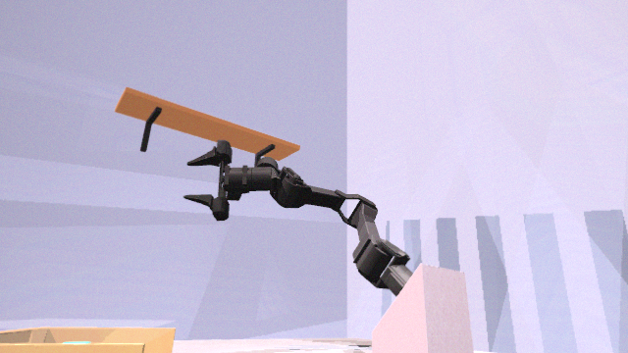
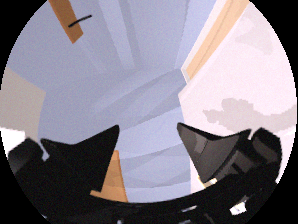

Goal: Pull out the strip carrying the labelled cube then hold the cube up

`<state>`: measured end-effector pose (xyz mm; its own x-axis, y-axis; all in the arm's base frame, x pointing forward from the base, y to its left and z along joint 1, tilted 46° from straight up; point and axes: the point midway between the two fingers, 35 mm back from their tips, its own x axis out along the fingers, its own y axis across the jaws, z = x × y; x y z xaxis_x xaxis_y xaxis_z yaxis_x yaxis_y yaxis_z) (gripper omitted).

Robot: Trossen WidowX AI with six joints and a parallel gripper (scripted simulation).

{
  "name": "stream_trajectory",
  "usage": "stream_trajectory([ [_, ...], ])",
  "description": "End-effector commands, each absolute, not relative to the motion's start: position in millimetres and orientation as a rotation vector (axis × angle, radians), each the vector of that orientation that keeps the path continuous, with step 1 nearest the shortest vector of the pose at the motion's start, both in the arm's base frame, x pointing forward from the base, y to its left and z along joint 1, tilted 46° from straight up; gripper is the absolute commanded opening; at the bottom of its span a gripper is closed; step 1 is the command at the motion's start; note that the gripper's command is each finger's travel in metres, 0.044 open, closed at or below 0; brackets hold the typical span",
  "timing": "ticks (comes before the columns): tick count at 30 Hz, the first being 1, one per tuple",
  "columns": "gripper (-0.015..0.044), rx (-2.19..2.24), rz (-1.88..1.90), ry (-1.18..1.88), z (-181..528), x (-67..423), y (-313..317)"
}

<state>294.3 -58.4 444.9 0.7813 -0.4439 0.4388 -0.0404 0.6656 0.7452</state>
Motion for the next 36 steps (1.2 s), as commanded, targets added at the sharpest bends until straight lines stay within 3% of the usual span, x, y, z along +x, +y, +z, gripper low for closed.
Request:
stream_trajectory([
  [1,0.0400,0.676,-0.339,-0.465,392.1,321.5,-41.6],
  [10,0.0400,0.131,-0.441,0.018,250.1,346.0,13.3],
  [19,0.0400,-0.656,-0.365,0.435,120.8,304.2,51.9],
  [31,0.0400,-0.728,-0.353,0.462,112.3,298.8,53.2],
  [36,0.0269,-0.675,-0.364,0.552,101.8,325.6,63.8],
])
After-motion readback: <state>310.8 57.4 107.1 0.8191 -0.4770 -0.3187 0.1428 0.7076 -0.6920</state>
